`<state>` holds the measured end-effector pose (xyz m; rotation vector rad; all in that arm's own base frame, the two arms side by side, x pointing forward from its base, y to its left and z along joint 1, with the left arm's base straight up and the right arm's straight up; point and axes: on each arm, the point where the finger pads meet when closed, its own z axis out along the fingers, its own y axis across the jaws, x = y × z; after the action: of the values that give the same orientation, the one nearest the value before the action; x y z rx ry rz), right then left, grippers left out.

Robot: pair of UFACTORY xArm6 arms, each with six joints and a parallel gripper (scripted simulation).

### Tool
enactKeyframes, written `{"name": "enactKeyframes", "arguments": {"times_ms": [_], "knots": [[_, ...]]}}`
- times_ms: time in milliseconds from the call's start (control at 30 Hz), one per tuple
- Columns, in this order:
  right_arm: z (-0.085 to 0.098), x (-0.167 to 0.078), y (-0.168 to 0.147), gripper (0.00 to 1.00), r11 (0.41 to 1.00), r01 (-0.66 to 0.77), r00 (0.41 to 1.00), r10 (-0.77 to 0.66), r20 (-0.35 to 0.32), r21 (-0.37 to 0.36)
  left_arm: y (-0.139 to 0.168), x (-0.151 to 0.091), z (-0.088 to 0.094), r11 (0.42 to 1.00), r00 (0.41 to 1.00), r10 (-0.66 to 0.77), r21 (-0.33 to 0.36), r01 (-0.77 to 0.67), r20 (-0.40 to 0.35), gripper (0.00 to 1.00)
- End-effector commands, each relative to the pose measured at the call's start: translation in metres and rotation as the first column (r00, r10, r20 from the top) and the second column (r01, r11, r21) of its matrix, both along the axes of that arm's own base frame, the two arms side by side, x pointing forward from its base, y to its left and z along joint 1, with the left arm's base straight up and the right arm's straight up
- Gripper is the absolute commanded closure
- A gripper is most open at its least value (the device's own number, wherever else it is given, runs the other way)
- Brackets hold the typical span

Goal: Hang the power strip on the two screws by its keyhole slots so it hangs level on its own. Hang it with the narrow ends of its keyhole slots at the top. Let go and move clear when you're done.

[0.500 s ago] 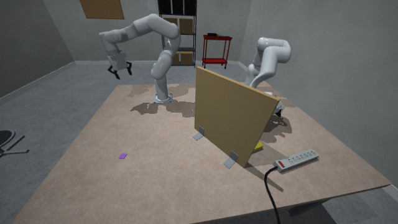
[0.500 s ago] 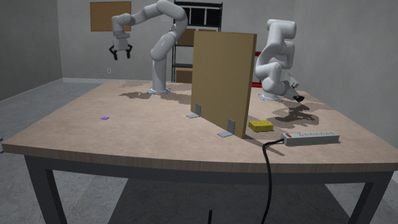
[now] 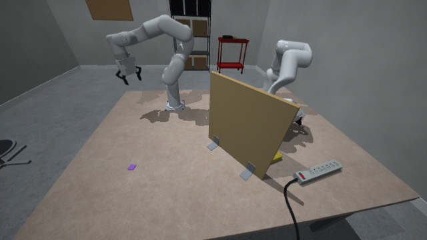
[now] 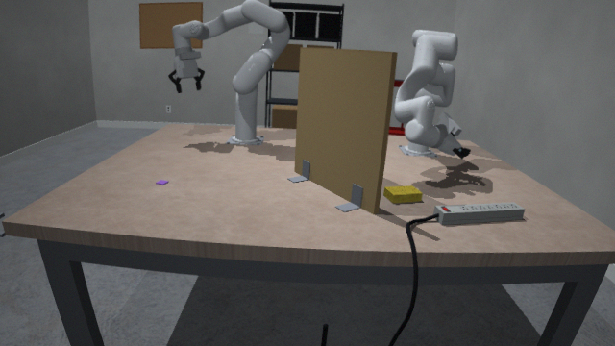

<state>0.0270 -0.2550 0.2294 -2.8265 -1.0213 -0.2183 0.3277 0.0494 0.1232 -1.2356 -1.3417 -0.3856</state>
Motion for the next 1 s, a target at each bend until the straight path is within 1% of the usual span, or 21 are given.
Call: {"name": "enactKeyframes", "arguments": {"times_ms": [0, 67, 100, 733, 833, 967], "knots": [[0.001, 0.000, -0.001, 0.00, 1.000, 0.000, 1.000, 0.000, 0.000, -0.004, 0.000, 0.001, 0.001, 1.000, 1.000, 0.000, -0.001, 0.000, 0.003, 0.00], [0.001, 0.000, -0.001, 0.00, 1.000, 0.000, 1.000, 0.000, 0.000, -0.004, 0.000, 0.001, 0.001, 1.000, 1.000, 0.000, -0.001, 0.000, 0.003, 0.00], [0.001, 0.000, -0.001, 0.00, 1.000, 0.000, 1.000, 0.000, 0.000, -0.004, 0.000, 0.001, 0.001, 1.000, 1.000, 0.000, -0.001, 0.000, 0.003, 0.31], [0.001, 0.000, -0.001, 0.00, 1.000, 0.000, 1.000, 0.000, 0.000, -0.004, 0.000, 0.001, 0.001, 1.000, 1.000, 0.000, -0.001, 0.000, 0.003, 0.31], [0.002, 0.010, -0.003, 0.00, 1.000, 0.014, 1.000, -0.014, -0.011, -0.003, -0.005, 0.010, -0.003, 0.999, 1.000, 0.014, -0.029, -0.014, 0.016, 0.31], [0.004, 0.032, -0.008, 0.00, 0.999, 0.052, 0.998, -0.052, -0.038, -0.006, -0.015, 0.029, -0.013, 0.994, 0.998, 0.048, -0.096, -0.044, 0.040, 0.31]]}}
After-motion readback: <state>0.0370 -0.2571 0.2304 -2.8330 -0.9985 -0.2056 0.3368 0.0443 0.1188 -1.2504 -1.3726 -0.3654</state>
